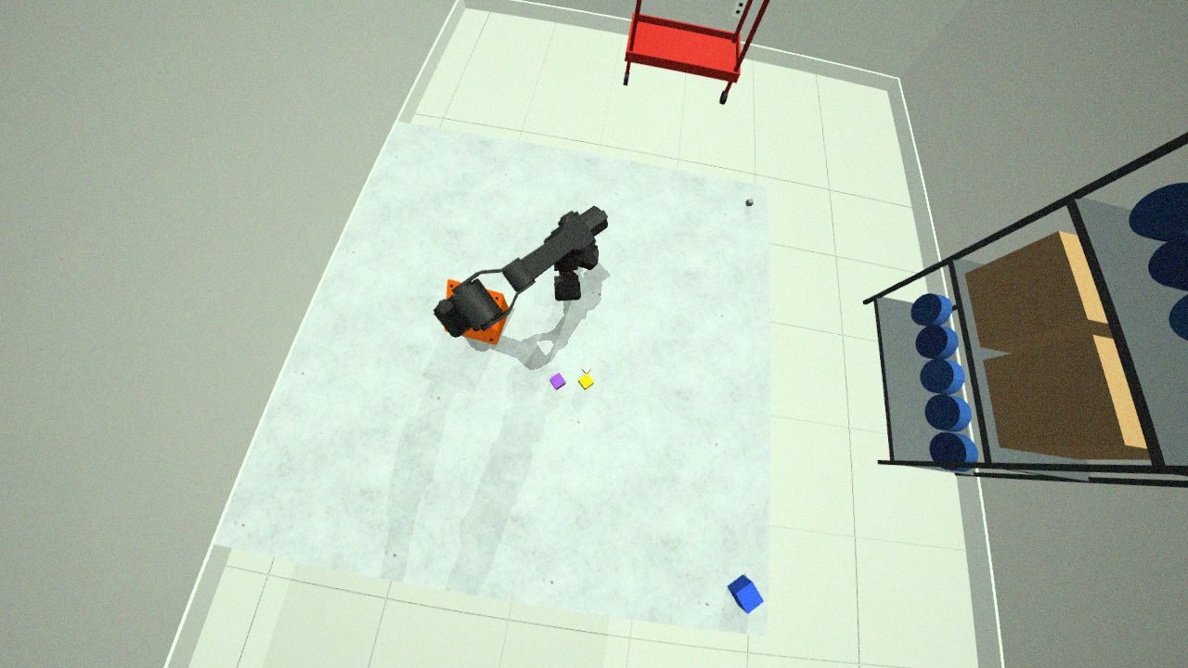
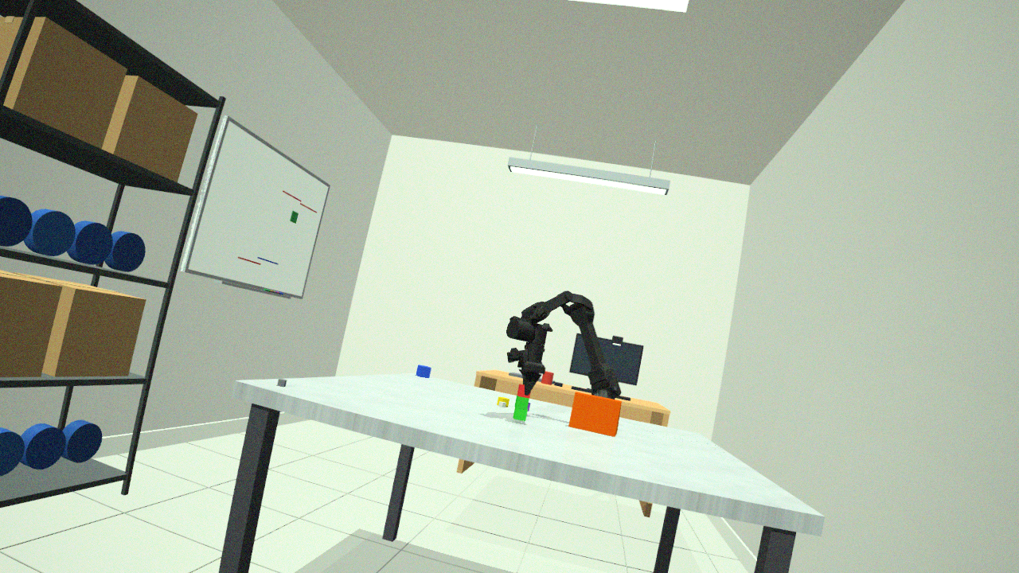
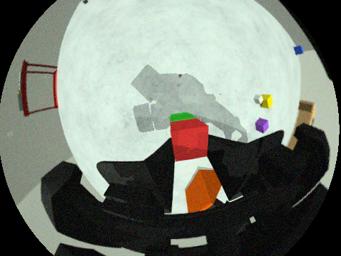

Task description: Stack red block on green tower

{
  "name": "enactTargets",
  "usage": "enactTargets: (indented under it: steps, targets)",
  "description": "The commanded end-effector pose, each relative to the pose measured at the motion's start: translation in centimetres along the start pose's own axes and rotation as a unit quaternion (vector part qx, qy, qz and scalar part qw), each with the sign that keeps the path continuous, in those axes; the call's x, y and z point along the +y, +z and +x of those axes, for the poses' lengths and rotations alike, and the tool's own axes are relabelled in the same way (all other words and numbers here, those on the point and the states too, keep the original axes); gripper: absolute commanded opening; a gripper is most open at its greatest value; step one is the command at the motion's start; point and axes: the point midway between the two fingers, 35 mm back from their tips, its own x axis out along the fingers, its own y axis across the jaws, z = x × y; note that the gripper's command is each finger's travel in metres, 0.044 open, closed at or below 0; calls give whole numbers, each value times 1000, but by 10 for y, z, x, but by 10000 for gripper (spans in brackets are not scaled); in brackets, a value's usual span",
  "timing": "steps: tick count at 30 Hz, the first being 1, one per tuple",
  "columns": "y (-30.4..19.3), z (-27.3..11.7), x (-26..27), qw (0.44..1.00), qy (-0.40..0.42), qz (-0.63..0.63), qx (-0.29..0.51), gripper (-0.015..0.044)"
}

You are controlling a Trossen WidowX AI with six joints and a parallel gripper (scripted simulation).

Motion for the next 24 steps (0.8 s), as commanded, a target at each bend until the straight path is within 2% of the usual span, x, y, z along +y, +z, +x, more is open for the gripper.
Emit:
enactTargets:
  steps: [1, 16, 24]
  targets:
    - [0, 1, 0, 1000, -2, -3, -1, 0]
    - [0, -1, 0, 1000, -2, -3, -1, 0]
    - [0, 1, 0, 1000, 0, 0, 0, 210]
